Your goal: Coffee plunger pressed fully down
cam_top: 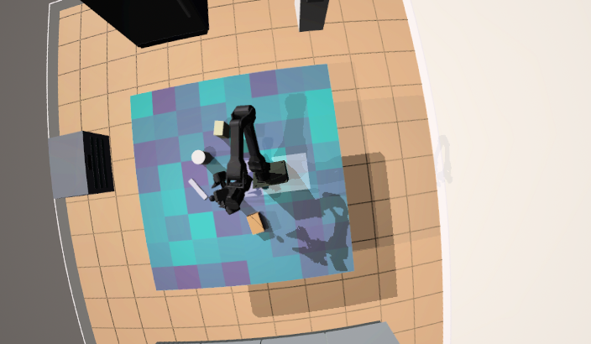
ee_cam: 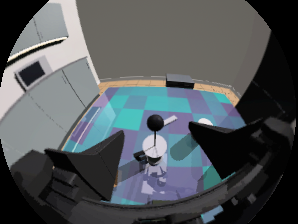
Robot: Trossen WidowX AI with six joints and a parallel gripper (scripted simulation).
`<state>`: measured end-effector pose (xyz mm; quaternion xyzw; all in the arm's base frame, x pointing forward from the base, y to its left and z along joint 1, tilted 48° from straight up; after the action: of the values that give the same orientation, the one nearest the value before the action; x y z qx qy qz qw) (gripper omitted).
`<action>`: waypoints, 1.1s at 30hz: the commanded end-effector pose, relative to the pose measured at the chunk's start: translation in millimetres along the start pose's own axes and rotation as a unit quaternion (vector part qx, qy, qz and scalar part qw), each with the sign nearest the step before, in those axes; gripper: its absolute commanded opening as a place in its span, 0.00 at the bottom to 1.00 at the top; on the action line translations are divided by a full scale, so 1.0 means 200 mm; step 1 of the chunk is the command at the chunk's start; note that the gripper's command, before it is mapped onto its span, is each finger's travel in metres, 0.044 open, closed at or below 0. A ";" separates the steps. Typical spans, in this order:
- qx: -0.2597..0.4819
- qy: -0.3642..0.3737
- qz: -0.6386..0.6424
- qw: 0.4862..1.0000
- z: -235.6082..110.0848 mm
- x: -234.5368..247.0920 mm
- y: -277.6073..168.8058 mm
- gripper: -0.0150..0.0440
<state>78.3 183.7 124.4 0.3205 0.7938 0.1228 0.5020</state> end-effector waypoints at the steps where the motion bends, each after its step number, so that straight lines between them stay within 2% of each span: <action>1: -0.002 -0.001 0.000 1.000 0.02 -0.01 -0.02 1.00; 27: -0.004 -0.002 0.000 1.000 0.21 -0.01 -0.02 1.00; 33: -0.004 -0.002 0.000 1.000 0.21 -0.01 -0.02 0.73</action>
<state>114.2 176.2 107.3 0.3229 0.7892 0.1302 0.5058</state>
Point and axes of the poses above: the point midway between the two fingers, 35 mm back from their tips, its own z axis out along the fingers, its own x axis across the jaws, y = z × x, the point moved 10 cm from there along -z, back along the fingers
